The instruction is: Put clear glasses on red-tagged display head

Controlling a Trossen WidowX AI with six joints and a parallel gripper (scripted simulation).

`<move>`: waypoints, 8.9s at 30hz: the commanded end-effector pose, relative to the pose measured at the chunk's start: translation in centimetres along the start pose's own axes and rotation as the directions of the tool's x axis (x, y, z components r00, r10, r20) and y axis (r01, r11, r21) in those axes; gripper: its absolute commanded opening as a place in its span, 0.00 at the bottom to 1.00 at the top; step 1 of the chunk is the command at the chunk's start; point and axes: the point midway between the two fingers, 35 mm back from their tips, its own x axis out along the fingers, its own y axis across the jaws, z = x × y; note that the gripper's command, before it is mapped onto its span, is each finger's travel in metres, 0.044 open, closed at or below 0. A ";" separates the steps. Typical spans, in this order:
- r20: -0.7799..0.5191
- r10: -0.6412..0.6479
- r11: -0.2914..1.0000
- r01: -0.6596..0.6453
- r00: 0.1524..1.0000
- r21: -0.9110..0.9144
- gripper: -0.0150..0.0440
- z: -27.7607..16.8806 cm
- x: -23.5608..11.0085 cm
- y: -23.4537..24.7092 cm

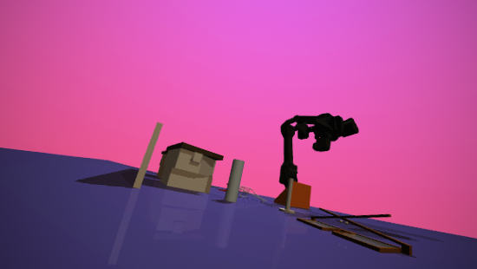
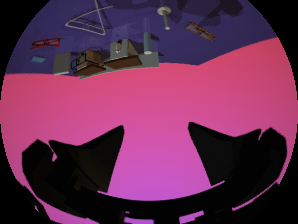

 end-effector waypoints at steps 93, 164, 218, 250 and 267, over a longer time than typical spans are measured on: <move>0.992 0.013 -0.882 -0.465 0.129 0.072 0.46 24.3 12.6 21.3; 0.991 -0.001 -0.881 -0.469 0.130 0.061 0.25 13.0 13.0 15.3; 0.991 0.000 -0.884 -0.464 0.132 0.062 0.25 19.6 14.5 1.1; 0.991 0.001 -0.883 -0.464 0.132 0.063 0.25 19.7 14.0 3.1; 0.991 0.002 -0.883 -0.464 0.131 0.063 0.25 19.7 13.6 4.1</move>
